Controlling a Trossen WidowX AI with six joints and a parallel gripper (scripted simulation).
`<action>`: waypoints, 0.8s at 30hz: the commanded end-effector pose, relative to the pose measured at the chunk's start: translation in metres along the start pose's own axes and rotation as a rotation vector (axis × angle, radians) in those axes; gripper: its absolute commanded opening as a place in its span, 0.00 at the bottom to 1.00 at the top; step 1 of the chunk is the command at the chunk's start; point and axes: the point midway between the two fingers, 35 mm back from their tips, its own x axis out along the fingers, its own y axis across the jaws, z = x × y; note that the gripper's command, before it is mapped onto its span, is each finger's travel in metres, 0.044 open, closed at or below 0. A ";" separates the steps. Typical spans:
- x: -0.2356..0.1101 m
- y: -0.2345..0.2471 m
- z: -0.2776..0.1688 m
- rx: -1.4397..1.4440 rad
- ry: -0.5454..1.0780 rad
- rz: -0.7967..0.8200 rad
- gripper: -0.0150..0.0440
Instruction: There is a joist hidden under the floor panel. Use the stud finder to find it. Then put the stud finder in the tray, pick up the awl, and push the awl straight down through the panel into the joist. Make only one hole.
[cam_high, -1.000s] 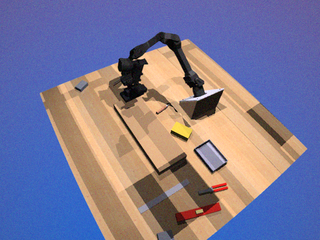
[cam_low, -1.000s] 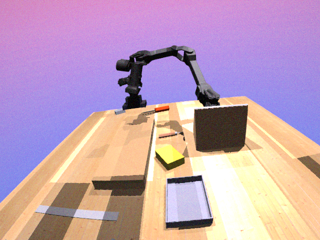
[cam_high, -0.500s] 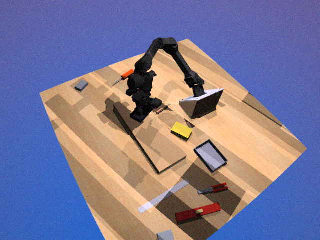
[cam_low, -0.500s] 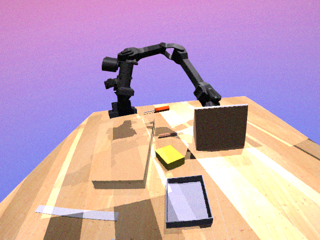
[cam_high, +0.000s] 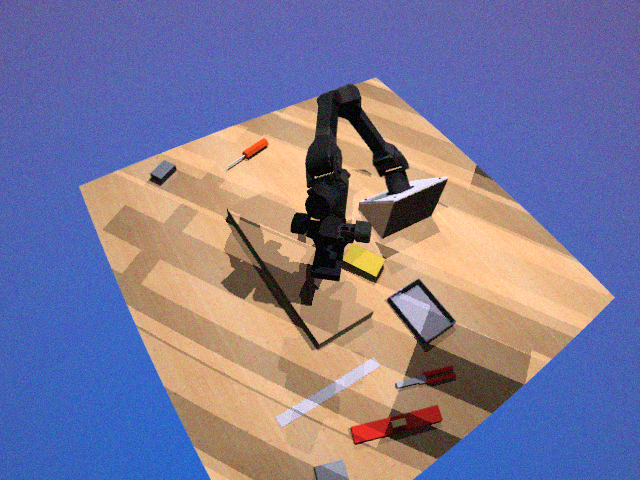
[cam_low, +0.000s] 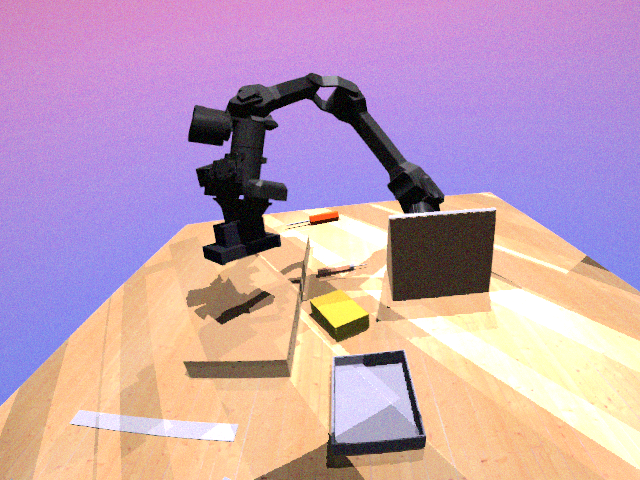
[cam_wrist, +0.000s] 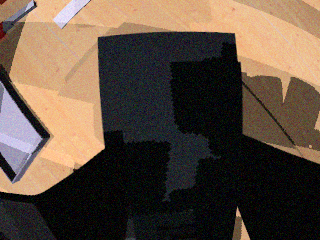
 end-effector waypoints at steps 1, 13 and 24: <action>0.003 0.035 0.015 -0.091 -0.013 0.030 0.25; 0.031 0.152 0.026 -0.377 0.020 0.118 0.25; 0.063 0.251 0.004 -0.626 0.083 0.178 0.25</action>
